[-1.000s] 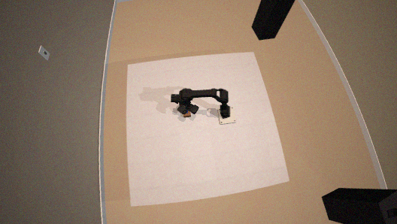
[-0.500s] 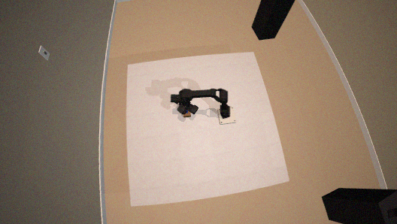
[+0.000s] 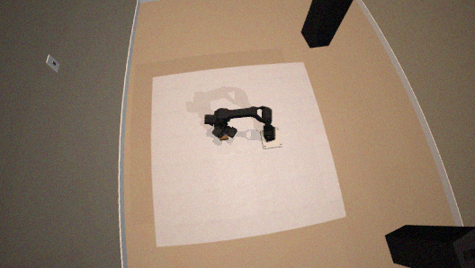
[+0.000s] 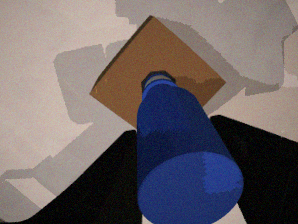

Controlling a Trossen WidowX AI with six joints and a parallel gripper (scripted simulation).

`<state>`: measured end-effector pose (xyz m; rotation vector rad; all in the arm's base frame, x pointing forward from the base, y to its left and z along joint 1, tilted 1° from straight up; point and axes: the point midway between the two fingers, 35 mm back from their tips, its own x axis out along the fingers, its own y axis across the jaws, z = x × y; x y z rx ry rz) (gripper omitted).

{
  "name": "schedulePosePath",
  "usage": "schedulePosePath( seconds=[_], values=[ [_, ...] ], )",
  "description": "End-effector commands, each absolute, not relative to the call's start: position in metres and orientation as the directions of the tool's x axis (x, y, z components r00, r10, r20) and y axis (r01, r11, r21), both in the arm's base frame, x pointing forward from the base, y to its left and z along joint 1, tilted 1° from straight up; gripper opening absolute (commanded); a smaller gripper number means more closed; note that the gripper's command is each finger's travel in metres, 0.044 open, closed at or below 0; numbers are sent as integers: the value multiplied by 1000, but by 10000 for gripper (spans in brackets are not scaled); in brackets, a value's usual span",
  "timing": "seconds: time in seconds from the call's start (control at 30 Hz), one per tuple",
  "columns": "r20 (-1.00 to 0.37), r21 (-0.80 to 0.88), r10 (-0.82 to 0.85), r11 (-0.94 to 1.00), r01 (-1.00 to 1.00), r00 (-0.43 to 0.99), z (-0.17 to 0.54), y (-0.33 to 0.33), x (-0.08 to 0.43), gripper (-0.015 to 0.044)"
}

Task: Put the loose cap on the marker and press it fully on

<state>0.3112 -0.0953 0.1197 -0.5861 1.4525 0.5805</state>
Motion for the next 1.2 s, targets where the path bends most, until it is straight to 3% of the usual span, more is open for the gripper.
schedulePosePath(
  seconds=[0.0, 0.73, 1.17],
  values=[
    [-999, -17, 10, 729, -685, 35, 112, -95, 311, 0],
    [-999, -17, 10, 729, -685, 35, 94, -95, 311, 0],
    [-999, -15, 11, 731, -682, 34, 95, -95, 310, 341]
  ],
)
